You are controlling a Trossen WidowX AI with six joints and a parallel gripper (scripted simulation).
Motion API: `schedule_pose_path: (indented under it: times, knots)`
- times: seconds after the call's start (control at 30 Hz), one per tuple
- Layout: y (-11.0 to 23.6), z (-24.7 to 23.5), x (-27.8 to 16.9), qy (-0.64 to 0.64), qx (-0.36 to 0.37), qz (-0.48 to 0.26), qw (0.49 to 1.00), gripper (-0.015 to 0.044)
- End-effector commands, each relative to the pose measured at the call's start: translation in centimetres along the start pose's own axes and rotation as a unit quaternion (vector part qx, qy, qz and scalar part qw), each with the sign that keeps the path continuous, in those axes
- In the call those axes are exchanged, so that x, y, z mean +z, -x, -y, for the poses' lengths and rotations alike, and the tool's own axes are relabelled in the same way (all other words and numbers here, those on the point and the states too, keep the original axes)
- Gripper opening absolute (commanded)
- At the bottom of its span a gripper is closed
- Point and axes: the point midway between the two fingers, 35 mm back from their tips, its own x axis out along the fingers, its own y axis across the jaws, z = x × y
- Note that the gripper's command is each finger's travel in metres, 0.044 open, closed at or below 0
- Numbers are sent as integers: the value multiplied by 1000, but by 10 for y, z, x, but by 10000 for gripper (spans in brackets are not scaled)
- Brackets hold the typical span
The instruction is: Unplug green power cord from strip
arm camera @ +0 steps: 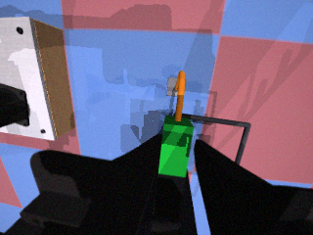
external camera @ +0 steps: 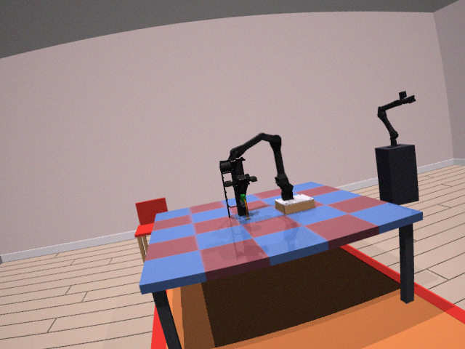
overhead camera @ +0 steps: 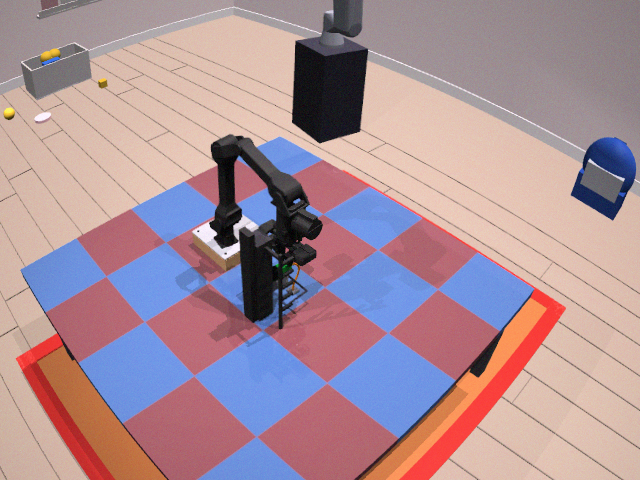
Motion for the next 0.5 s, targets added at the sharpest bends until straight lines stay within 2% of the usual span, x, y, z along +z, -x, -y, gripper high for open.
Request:
schedule_pose_path:
  times: [0.0,0.27,0.3,0.47]
  knots:
    - [0,1,0,0,-1,0,1000,75]
    - [0,1,0,0,-1,0,1000,21]
    - [0,1,0,0,-1,0,1000,0]
    - [0,1,5,0,-1,0,1000,0]
